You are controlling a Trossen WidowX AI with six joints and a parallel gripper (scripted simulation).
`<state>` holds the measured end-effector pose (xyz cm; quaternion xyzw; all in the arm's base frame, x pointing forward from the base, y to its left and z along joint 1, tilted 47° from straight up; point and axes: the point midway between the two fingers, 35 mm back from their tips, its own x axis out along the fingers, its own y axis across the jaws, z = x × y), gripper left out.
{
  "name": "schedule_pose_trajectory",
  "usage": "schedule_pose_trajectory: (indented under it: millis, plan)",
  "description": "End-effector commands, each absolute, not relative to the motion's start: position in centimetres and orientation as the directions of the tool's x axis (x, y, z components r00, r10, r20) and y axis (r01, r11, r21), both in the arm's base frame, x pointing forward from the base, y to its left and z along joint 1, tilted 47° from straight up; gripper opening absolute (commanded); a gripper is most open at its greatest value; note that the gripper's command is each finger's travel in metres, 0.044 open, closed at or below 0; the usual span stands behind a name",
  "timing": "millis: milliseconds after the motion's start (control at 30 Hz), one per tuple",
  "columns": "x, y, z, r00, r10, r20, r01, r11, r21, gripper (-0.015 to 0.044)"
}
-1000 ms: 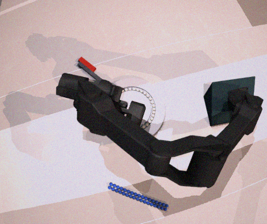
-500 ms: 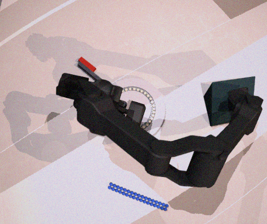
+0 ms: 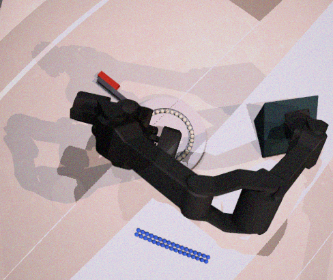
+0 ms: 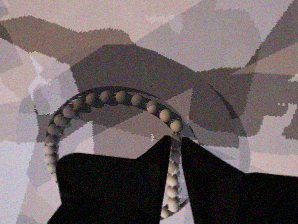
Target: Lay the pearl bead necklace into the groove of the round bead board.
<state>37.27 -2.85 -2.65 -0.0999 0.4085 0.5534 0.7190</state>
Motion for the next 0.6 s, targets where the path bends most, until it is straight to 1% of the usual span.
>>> schedule_pose_trajectory:
  millis: [0,567]
  plan:
    - [37.26,-3.13,-2.36,0.057,0.717,-0.695,-0.876,0.37,0.31,0.0]
    - [38.18,-3.05,-2.65,0.058,0.718,-0.694,-0.875,0.372,0.311,0.0]
